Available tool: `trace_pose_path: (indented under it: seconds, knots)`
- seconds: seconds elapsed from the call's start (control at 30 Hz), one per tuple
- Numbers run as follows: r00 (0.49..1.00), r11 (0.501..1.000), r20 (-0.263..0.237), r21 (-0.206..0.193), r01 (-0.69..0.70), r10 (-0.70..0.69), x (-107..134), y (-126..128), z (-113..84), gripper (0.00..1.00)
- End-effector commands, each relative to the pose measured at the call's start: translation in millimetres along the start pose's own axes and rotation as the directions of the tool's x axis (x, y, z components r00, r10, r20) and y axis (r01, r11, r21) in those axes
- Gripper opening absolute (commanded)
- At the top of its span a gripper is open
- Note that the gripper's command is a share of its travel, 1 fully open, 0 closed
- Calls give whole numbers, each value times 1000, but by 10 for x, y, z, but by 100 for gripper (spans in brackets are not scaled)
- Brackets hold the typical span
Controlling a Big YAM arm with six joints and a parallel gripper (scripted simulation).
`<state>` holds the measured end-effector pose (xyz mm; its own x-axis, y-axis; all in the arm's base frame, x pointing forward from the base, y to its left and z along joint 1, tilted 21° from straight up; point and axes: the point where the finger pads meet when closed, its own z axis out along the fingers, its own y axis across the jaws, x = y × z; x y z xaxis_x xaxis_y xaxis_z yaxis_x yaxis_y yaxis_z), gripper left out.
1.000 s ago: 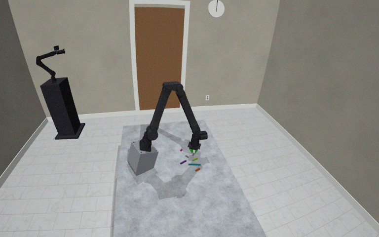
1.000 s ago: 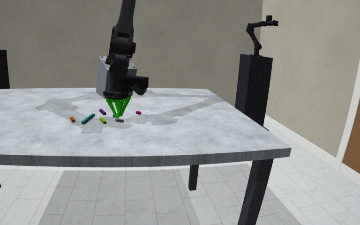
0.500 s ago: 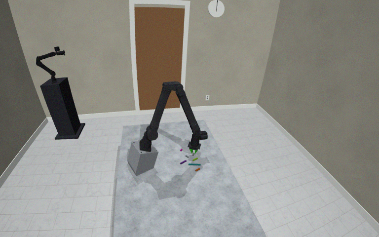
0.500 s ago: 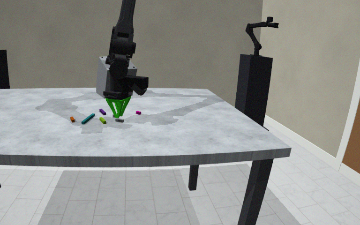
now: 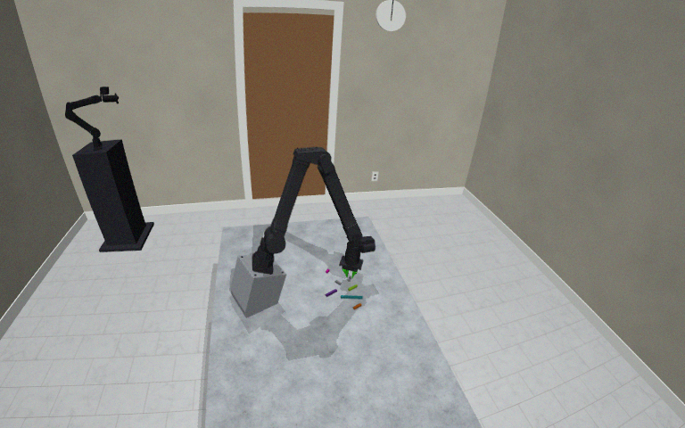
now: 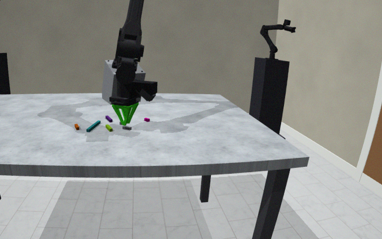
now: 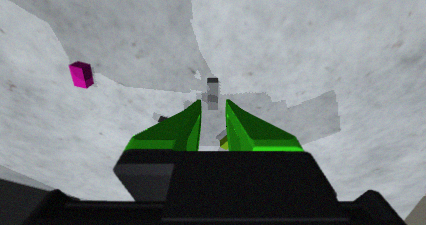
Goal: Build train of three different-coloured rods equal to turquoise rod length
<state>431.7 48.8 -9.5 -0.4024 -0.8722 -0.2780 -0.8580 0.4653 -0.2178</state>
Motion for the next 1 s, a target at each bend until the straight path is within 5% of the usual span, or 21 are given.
trace_pose_path:
  seconds: [0.0,0.97]
  knots:
    - [1000,1000,13,21,3,-3,11,-66,-57,23]
    - [1000,1000,18,29,3,-3,-19,-114,-73,23]
